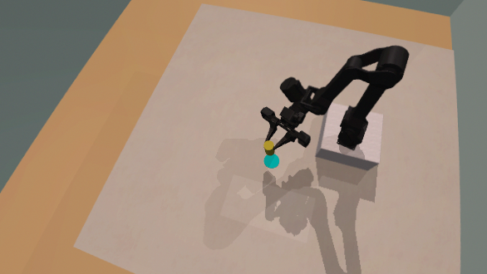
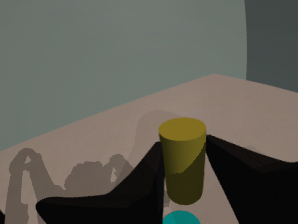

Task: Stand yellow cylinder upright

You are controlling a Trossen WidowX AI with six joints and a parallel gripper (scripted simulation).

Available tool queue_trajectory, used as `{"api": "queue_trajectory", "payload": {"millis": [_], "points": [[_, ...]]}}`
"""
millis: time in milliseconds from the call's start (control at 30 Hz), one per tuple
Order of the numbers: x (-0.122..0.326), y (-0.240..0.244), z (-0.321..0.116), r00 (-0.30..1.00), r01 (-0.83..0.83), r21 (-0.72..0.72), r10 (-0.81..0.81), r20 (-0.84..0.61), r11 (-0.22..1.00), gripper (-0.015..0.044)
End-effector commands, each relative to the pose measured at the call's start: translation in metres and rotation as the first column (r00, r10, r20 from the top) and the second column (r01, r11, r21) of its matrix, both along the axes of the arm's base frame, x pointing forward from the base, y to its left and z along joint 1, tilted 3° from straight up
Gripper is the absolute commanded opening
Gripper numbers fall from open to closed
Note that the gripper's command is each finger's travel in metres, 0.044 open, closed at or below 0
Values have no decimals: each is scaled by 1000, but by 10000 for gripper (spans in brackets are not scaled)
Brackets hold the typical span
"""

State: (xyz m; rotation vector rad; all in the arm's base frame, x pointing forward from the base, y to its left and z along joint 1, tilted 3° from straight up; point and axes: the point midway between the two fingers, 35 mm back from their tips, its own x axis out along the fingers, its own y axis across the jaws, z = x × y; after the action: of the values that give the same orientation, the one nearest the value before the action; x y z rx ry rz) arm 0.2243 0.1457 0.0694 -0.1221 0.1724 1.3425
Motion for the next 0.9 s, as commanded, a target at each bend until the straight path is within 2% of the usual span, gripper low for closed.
{"api": "queue_trajectory", "payload": {"millis": [0, 867], "points": [[-4, -2, 2, 1000, -10, 17, 10, 19, 1000, 105], [-15, -6, 7, 998, -29, 57, 25, 64, 998, 105]]}}
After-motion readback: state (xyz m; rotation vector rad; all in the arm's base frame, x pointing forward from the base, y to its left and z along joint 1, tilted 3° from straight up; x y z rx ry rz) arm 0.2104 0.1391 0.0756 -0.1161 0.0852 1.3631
